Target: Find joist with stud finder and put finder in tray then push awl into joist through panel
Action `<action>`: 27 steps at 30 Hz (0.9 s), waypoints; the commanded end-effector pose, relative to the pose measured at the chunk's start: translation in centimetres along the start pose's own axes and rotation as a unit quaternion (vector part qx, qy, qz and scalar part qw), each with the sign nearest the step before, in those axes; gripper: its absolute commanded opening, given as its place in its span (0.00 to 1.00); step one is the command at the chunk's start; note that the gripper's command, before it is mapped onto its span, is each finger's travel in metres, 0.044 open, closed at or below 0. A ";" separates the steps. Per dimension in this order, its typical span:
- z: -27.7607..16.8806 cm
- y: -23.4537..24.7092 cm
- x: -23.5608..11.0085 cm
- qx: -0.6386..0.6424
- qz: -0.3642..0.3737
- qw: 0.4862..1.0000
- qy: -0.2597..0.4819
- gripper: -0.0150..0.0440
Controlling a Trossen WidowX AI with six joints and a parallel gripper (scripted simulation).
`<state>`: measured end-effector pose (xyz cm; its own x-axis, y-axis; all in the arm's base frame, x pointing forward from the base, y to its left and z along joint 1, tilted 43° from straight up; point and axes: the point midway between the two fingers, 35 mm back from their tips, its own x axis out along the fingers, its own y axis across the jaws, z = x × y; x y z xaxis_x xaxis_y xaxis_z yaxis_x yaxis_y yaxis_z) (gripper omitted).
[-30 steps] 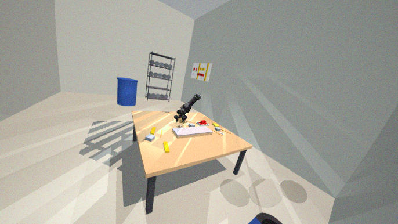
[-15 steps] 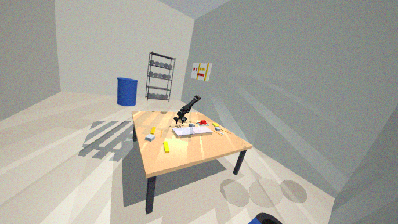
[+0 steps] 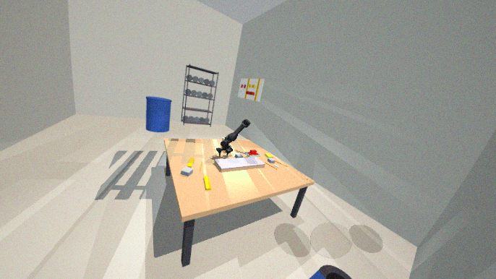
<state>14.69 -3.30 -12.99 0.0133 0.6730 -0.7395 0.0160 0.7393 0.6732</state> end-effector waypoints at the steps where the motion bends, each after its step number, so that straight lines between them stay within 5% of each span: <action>1: -0.2 0.2 0.3 0.004 0.004 1.000 0.000 1.00; 15: -0.2 0.2 0.3 0.004 0.004 1.000 0.000 0.38; 27: 0.1 -0.2 -1.7 0.004 0.001 1.000 0.000 0.25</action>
<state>14.20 -3.20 -12.38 0.0010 0.6890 -0.7248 0.0343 0.7243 0.6886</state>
